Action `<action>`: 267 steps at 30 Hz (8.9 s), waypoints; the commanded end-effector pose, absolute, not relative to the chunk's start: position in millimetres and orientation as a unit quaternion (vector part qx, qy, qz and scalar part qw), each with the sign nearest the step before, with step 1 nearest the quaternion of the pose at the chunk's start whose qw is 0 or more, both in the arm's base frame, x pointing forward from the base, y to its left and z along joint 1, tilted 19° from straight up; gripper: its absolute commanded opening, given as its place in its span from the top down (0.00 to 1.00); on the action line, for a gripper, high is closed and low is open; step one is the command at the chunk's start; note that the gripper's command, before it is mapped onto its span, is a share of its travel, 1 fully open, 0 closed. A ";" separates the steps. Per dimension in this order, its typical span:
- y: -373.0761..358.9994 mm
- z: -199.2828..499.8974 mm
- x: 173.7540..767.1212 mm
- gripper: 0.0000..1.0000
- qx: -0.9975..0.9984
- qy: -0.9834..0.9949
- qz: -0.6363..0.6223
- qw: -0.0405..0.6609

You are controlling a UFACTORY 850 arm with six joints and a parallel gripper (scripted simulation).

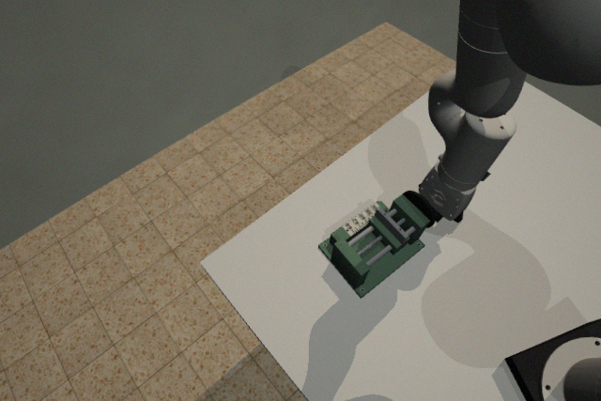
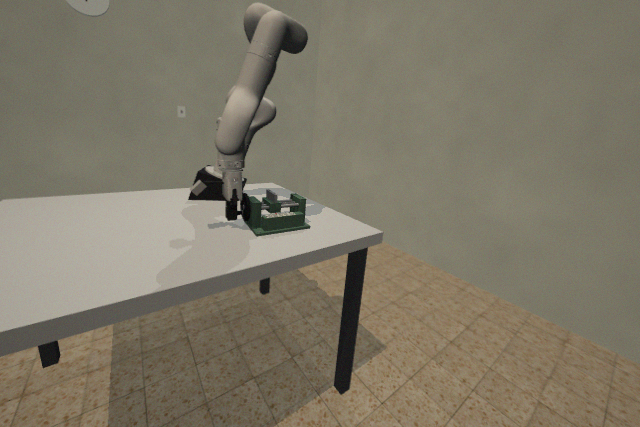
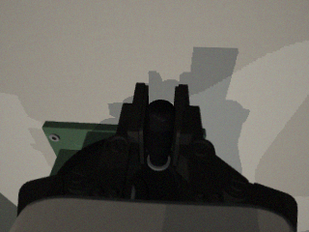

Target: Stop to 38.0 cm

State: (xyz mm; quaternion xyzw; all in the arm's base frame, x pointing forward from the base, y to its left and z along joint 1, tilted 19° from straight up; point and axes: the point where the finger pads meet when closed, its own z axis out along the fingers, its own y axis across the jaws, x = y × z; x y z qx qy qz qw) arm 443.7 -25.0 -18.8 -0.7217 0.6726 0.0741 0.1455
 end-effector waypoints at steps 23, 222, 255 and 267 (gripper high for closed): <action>-22.0 -23.7 462.2 0.94 -0.722 0.673 0.074 0.146; -27.2 2.2 497.1 0.94 -0.722 0.673 0.074 0.146; -42.3 34.5 441.9 0.94 -0.722 0.673 0.074 0.146; -39.1 21.5 431.9 0.94 -0.722 0.673 0.074 0.146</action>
